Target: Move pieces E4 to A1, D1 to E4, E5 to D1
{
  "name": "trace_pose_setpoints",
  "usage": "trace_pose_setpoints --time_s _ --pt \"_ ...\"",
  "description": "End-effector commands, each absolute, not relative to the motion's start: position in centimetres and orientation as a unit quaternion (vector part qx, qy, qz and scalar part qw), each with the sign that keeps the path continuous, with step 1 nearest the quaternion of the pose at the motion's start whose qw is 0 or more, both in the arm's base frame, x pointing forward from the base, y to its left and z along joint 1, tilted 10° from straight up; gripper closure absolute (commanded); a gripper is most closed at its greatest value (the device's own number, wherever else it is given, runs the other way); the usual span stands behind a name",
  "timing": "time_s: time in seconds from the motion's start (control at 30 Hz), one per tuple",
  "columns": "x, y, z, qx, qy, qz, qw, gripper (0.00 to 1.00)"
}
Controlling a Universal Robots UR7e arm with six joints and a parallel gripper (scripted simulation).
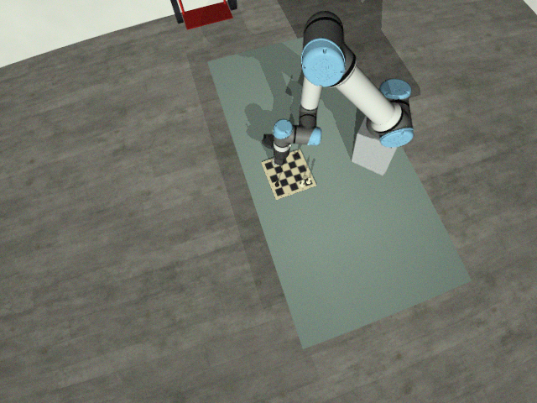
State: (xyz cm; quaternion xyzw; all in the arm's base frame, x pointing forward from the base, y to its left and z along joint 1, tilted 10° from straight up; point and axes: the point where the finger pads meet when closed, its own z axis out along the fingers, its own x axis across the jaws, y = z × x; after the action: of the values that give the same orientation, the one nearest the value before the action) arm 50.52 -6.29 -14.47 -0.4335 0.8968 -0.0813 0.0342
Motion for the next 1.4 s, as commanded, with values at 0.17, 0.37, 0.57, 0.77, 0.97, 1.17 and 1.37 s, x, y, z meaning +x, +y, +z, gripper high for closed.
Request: trace_pose_setpoints --time_s 0.17,0.37,0.57,0.77,0.97,1.17,1.37 --pt "50.6 -6.3 -14.4 -0.434 0.897 -0.082 0.035 0.42" --pt "50.6 -6.3 -14.4 -0.434 0.897 -0.082 0.035 0.27" --pt "50.6 -6.3 -14.4 -0.434 0.897 -0.082 0.035 0.27" --pt "50.5 -6.2 -13.9 -0.434 0.897 -0.082 0.035 0.27" --pt "50.3 -6.0 -12.2 -0.434 0.897 -0.082 0.035 0.27" --pt "49.9 -5.7 -9.5 -0.434 0.897 -0.082 0.035 0.27" --pt "49.7 -5.5 -7.8 -0.434 0.897 -0.082 0.035 0.27"
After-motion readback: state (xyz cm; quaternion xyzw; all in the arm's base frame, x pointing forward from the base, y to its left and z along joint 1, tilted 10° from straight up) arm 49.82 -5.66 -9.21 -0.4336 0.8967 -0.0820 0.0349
